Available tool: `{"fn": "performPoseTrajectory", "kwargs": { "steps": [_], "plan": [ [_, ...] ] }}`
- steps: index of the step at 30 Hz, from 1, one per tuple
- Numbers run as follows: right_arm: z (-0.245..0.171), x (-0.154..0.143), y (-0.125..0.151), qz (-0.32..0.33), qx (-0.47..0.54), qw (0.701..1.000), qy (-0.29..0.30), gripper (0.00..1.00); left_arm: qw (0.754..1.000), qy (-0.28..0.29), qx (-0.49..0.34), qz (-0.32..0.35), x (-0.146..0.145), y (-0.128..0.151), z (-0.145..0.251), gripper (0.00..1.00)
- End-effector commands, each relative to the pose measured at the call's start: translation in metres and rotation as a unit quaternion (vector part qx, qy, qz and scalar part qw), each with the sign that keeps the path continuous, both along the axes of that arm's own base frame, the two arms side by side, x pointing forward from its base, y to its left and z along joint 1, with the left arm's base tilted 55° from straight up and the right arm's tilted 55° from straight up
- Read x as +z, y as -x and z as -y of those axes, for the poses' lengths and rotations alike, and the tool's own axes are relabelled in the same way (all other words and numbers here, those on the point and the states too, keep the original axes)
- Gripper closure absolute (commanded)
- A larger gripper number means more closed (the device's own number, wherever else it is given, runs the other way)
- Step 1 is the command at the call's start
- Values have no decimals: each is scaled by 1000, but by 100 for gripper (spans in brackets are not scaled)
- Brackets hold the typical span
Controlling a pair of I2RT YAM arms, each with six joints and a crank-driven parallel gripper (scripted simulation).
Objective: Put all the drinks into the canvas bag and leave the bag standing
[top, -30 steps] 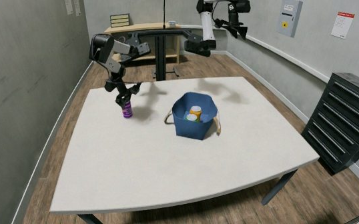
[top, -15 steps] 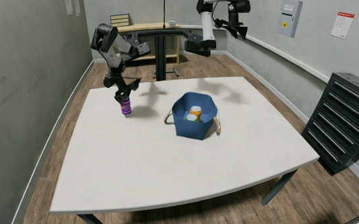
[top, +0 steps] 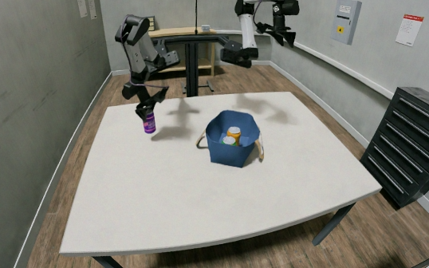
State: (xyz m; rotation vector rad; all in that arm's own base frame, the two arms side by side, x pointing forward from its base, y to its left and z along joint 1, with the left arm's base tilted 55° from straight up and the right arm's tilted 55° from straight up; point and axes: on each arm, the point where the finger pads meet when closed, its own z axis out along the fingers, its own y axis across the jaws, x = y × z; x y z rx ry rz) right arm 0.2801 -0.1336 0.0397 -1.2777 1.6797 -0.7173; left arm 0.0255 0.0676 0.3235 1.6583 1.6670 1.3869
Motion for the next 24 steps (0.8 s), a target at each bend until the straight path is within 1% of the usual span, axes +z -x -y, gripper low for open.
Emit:
{"fn": "performPoseTrajectory", "kwargs": {
  "steps": [1, 3, 4, 8, 9, 11, 13, 17, 19, 24],
  "plan": [
    [-12, -6, 9, -4, 14, 1000, -14, 26, 1000, 2, 0, 26, 9, 13, 6, 0],
    [-18, -17, 8, -18, 22, 999, -26, 26, 1000, 2, 0, 26, 9, 13, 6, 0],
    [-15, -11, 5, -6, 22, 1000, -16, 26, 1000, 2, 0, 26, 9, 13, 6, 0],
    [-18, -19, 9, -21, 22, 999, -29, 26, 1000, 2, 0, 26, 9, 13, 6, 0],
    [-13, -9, 1, -10, 23, 1000, -19, 26, 1000, 2, 0, 26, 9, 13, 6, 0],
    [-8, -4, 2, -3, 17, 1000, -13, 26, 1000, 2, 0, 26, 9, 13, 6, 0],
    [-11, -13, 7, -12, 15, 1000, -21, 26, 1000, 2, 0, 26, 9, 13, 6, 0],
    [-6, -9, 2, -9, 14, 1000, -20, 26, 1000, 2, 0, 26, 9, 13, 6, 0],
    [-11, -9, 7, -7, 13, 1000, -18, 26, 1000, 2, 0, 26, 9, 13, 6, 0],
    [-11, -9, 8, -7, 13, 1000, -18, 26, 1000, 2, 0, 26, 9, 13, 6, 0]
  ]
}}
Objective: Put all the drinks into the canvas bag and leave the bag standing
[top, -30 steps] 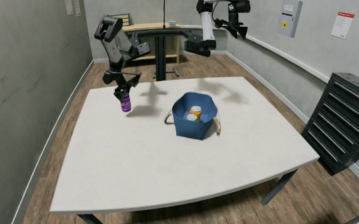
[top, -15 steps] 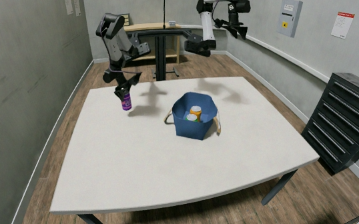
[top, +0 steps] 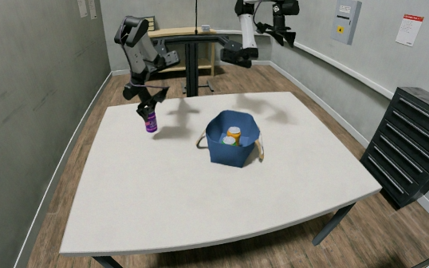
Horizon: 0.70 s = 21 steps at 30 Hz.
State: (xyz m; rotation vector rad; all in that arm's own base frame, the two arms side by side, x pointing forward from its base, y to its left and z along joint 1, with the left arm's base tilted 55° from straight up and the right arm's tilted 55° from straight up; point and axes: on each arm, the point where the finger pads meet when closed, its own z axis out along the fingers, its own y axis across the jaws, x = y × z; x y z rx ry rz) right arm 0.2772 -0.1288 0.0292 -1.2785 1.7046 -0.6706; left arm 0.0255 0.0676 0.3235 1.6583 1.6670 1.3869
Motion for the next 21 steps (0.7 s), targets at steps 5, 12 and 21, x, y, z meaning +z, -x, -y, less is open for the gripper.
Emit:
{"fn": "performPoseTrajectory", "kwargs": {
  "steps": [5, 12, 21],
  "plan": [
    [-15, -2, 17, -9, 12, 1000, -23, 26, 1000, 2, 0, 26, 9, 13, 6, 0],
    [-16, 13, 22, -2, 15, 1000, -15, 26, 1000, 2, 0, 26, 9, 13, 6, 0],
    [-25, 24, 41, -9, 16, 1000, -23, 26, 1000, 2, 0, 26, 9, 13, 6, 0]
  ]
}}
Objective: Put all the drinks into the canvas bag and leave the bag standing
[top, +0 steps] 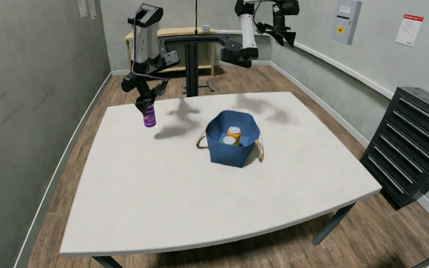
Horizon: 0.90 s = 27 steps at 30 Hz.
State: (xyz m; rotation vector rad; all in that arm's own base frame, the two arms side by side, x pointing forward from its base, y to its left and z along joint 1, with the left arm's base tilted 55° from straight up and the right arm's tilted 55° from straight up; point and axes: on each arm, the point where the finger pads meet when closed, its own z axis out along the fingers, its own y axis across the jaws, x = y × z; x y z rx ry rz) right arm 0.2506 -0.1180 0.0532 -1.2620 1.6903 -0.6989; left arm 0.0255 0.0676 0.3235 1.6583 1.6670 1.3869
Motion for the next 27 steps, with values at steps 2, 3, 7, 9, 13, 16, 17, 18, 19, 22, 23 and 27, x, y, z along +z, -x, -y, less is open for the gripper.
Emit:
{"fn": "performPoseTrajectory", "kwargs": {
  "steps": [2, 3, 7, 9, 13, 16, 17, 18, 19, 22, 23, 27],
  "plan": [
    [-7, 11, 11, -3, 16, 1000, -8, 26, 1000, 2, 0, 26, 9, 13, 6, 0],
    [-7, 11, 11, -3, 16, 1000, -8, 26, 1000, 2, 0, 26, 9, 13, 6, 0],
    [-17, 11, 22, -15, 22, 999, -23, 26, 1000, 2, 0, 26, 9, 13, 6, 0],
    [-13, 19, 20, -5, 21, 1000, -9, 26, 1000, 2, 0, 26, 9, 13, 6, 0],
    [-6, 26, 15, 3, 14, 1000, 0, 26, 1000, 2, 0, 26, 9, 13, 6, 0],
    [-9, 25, 13, 4, 18, 1000, 1, 26, 1000, 2, 0, 26, 9, 13, 6, 0],
    [-12, 22, 13, 2, 23, 1000, -1, 26, 1000, 2, 0, 26, 9, 13, 6, 0],
    [-16, 11, 16, -6, 22, 1000, -10, 26, 1000, 2, 0, 26, 9, 13, 6, 0],
    [-11, 19, 15, -1, 19, 1000, -5, 26, 1000, 2, 0, 26, 9, 13, 6, 0],
    [-13, 13, 13, -7, 18, 1000, -18, 26, 1000, 2, 0, 26, 9, 13, 6, 0],
    [-15, 8, 14, -11, 18, 999, -24, 26, 1000, 2, 0, 26, 9, 13, 6, 0],
    [-9, 21, 8, 4, 18, 1000, -8, 26, 1000, 2, 0, 26, 9, 13, 6, 0]
  ]
}}
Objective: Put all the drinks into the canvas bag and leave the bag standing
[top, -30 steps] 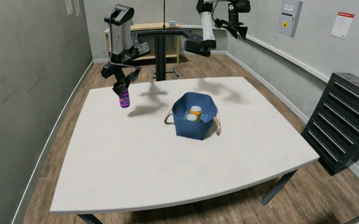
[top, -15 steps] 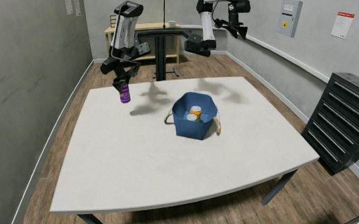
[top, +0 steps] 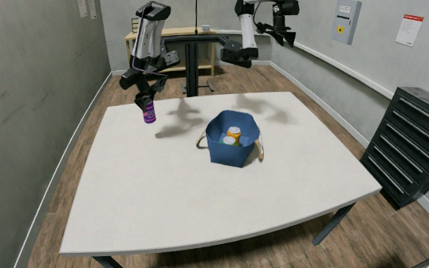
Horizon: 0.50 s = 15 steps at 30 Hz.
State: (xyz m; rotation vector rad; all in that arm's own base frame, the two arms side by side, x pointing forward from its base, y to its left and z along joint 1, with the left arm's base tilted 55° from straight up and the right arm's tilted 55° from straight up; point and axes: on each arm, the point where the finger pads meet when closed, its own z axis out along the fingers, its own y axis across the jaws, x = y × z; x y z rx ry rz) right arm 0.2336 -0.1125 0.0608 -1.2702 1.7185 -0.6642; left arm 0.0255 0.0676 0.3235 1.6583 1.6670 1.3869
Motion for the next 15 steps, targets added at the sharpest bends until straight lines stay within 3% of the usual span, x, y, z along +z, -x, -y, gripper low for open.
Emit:
{"fn": "performPoseTrajectory", "kwargs": {
  "steps": [1, 11, 15],
  "plan": [
    [-2, 20, -11, 29, 17, 999, 8, 26, 1000, 2, 0, 26, 9, 13, 6, 0],
    [-3, 18, -11, 25, 17, 1000, 4, 26, 1000, 2, 0, 26, 9, 13, 6, 0],
    [-12, 14, 5, 7, 20, 1000, -10, 26, 1000, 2, 0, 26, 9, 13, 6, 0]
  ]
}}
